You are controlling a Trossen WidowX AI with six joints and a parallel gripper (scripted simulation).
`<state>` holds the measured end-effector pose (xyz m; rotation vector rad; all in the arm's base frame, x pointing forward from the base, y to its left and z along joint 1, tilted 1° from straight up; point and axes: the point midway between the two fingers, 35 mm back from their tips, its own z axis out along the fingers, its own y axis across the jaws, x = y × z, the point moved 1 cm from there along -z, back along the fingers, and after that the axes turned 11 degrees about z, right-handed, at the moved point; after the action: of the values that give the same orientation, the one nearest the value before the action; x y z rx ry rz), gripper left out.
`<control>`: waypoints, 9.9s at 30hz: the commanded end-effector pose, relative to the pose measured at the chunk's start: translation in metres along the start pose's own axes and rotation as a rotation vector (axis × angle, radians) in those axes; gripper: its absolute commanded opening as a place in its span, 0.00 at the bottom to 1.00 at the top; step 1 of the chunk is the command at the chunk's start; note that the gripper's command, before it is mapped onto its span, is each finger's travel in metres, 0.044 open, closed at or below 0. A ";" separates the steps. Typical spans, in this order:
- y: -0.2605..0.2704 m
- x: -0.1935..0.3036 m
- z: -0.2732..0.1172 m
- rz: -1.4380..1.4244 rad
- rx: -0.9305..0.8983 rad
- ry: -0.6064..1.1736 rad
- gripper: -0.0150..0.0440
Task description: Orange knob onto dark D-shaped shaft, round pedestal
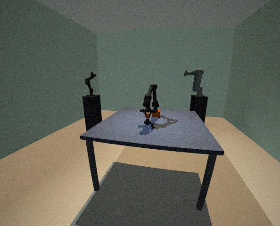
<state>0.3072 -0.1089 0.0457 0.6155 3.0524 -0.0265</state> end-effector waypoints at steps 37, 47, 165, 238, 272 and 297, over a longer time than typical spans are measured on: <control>-0.001 0.002 -0.002 -0.208 -0.003 -0.008 0.25; 0.001 -0.002 -0.003 -0.208 -0.003 -0.008 0.25; -0.001 0.004 -0.003 -0.826 0.000 -0.008 0.25; 0.000 0.000 -0.004 -1.170 0.001 -0.008 0.25; 0.000 -0.001 -0.004 -1.341 0.002 -0.009 0.25; 0.000 0.000 0.002 -1.465 0.002 -0.008 0.25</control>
<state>0.3060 -0.1091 0.0444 -1.5861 2.6982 -0.0513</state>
